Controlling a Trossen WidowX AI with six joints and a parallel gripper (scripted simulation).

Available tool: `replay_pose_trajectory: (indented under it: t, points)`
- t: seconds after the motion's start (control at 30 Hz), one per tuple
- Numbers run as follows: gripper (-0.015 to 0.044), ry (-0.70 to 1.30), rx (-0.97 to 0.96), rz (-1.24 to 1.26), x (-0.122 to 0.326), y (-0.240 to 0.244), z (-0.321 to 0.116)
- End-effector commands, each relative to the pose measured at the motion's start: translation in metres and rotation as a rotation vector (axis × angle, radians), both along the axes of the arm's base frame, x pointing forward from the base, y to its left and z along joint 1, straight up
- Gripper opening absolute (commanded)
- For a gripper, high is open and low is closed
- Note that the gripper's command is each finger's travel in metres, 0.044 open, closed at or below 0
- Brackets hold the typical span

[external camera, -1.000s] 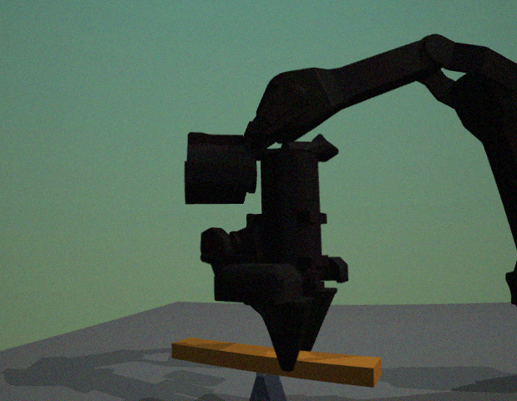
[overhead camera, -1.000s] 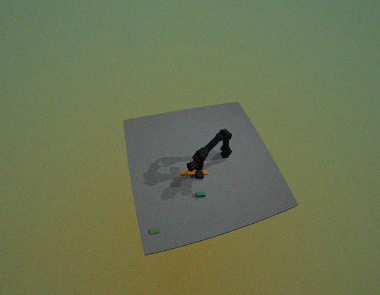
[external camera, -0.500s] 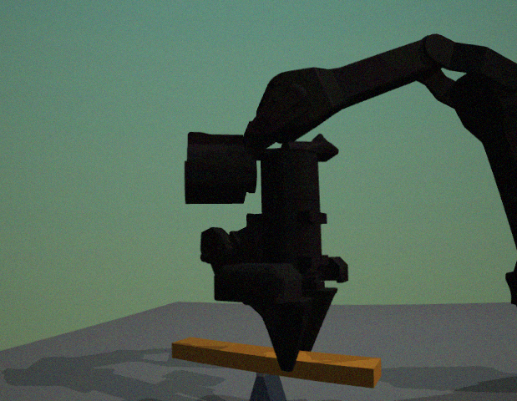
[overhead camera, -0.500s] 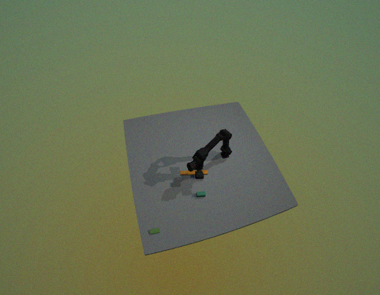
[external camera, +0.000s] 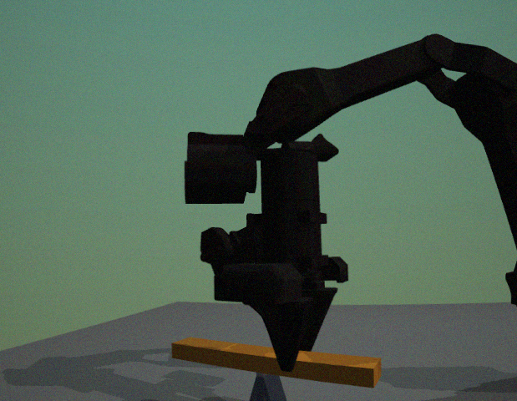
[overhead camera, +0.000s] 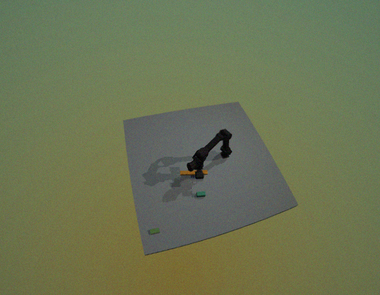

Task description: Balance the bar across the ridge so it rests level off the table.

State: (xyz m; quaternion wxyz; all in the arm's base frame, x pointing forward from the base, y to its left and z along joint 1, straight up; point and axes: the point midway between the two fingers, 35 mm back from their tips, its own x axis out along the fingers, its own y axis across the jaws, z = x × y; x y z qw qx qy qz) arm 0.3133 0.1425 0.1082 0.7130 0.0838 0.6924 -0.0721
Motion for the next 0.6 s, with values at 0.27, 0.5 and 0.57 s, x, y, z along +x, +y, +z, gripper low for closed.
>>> replay_pose_trajectory:
  t: [0.27, 0.5, 0.57]
  points:
    - [0.0173, 0.000, 0.000, 0.000, 0.0000, 0.0000, 0.0000]
    - [0.0185, 0.000, 0.000, 0.000, 0.0000, 0.0000, 0.0000]
    - [0.0185, 0.000, 0.000, 0.000, 0.0000, 0.0000, 0.0000]
